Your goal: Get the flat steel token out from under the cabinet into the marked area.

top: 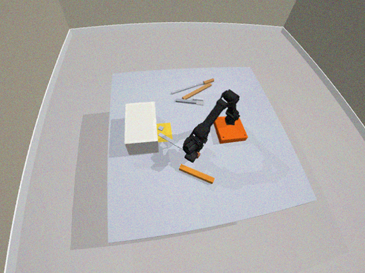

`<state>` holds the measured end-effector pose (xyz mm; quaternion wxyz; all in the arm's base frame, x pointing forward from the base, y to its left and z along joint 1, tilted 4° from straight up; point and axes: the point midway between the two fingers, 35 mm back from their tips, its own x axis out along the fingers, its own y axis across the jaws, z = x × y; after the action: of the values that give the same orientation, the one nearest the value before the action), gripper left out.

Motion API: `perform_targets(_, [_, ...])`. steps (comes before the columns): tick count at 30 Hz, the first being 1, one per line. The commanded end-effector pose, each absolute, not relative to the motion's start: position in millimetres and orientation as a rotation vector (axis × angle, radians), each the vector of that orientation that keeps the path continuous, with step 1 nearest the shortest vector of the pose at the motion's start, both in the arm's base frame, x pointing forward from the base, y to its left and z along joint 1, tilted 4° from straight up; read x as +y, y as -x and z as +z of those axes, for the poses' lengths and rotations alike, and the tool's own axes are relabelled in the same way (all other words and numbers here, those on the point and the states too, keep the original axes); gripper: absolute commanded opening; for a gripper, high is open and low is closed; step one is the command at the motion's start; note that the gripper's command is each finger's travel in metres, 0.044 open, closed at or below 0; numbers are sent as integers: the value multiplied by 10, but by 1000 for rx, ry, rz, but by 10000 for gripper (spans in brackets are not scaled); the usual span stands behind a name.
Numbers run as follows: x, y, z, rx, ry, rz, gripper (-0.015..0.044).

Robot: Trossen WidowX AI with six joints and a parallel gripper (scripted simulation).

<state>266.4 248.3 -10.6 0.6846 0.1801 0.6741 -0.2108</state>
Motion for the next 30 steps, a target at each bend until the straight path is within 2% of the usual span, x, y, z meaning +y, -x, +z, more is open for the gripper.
perform_targets(1, [2436, -2762, -100, 1508, -409, -472, 0])
perform_targets(30, [2142, -3221, -81, 1505, -405, -472, 0])
